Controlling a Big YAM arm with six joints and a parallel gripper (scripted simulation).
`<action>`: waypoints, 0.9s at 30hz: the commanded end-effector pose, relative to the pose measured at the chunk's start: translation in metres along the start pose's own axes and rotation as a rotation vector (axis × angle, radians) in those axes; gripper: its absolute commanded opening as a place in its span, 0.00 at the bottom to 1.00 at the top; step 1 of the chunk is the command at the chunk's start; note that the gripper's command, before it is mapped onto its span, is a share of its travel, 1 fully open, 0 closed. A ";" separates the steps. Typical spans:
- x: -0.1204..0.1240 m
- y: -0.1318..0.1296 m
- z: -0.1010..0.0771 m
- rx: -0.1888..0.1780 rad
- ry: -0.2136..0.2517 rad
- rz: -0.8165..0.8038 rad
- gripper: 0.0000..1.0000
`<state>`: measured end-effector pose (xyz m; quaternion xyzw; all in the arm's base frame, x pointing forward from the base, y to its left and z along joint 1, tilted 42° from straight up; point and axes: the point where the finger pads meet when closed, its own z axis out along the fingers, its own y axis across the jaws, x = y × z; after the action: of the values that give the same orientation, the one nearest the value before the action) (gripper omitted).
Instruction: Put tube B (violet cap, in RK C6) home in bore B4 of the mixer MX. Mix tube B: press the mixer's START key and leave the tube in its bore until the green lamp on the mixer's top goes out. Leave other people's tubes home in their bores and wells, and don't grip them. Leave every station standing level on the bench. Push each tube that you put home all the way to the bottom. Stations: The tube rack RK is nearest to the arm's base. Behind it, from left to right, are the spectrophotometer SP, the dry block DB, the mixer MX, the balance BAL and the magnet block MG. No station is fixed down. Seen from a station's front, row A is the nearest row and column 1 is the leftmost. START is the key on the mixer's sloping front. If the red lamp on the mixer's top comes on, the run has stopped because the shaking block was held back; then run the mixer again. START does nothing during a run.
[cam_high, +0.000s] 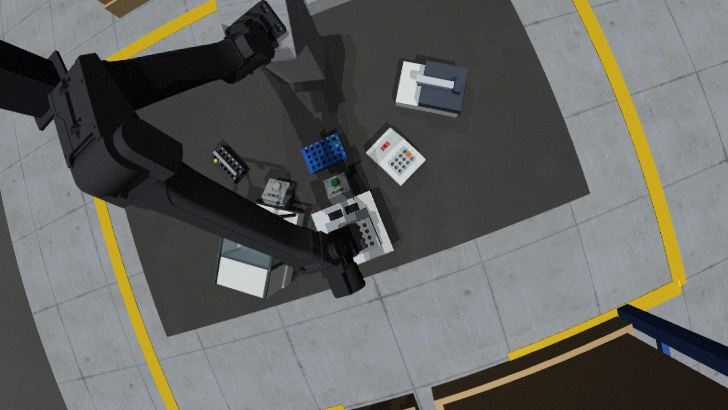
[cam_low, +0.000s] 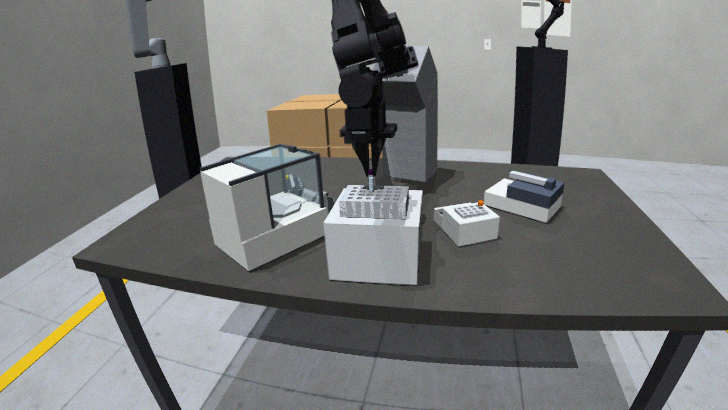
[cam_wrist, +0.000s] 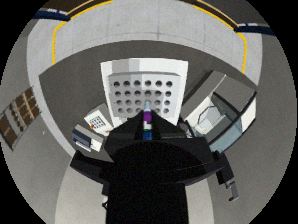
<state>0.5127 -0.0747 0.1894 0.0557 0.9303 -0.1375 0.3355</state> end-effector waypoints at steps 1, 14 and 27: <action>0.009 -0.010 0.004 0.013 0.015 -0.002 0.09; 0.009 -0.010 0.003 0.013 0.015 -0.002 0.09; 0.008 -0.011 0.001 0.014 0.010 -0.001 0.09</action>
<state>0.5124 -0.0751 0.1894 0.0549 0.9304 -0.1374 0.3353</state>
